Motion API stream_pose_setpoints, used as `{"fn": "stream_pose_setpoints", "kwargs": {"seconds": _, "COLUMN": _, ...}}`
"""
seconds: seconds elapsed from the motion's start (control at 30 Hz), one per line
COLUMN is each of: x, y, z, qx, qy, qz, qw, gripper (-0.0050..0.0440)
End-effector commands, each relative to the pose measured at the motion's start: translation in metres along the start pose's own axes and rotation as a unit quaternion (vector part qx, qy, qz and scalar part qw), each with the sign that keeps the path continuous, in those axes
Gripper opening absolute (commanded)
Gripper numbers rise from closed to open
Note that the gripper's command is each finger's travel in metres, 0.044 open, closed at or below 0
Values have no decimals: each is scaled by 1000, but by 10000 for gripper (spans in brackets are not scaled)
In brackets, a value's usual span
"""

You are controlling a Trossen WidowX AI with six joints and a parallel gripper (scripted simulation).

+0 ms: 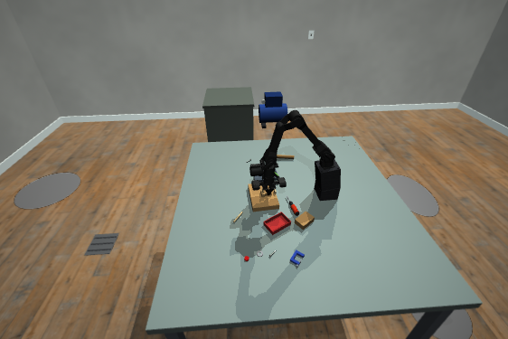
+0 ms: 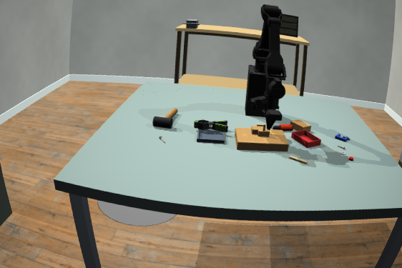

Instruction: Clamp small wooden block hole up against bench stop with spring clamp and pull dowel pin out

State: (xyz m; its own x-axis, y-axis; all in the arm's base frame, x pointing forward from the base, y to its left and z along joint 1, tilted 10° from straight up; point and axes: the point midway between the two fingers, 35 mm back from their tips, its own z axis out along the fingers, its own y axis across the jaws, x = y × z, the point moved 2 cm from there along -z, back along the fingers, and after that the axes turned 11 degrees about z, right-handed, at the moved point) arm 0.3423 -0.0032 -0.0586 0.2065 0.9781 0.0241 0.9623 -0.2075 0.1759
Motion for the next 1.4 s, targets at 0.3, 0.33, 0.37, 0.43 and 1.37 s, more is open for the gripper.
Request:
{"fn": "stream_pose_setpoints", "kwargs": {"seconds": 0.3, "x": -74, "y": 12, "z": 1, "qx": 2, "qy": 0, "qz": 2, "qw": 1000, "gripper": 0}}
{"fn": "stream_pose_setpoints", "kwargs": {"seconds": 0.33, "x": -74, "y": 12, "z": 1, "qx": 2, "qy": 0, "qz": 2, "qw": 1000, "gripper": 0}}
{"fn": "stream_pose_setpoints", "kwargs": {"seconds": 0.37, "x": -74, "y": 12, "z": 0, "qx": 2, "qy": 0, "qz": 2, "qw": 1000, "gripper": 0}}
{"fn": "stream_pose_setpoints", "kwargs": {"seconds": 0.43, "x": -73, "y": 13, "z": -5, "qx": 2, "qy": 0, "qz": 2, "qw": 1000, "gripper": 0}}
{"fn": "stream_pose_setpoints", "kwargs": {"seconds": 1.37, "x": -67, "y": 12, "z": -53, "qx": 2, "qy": -2, "qz": 5, "qw": 1000, "gripper": 0}}
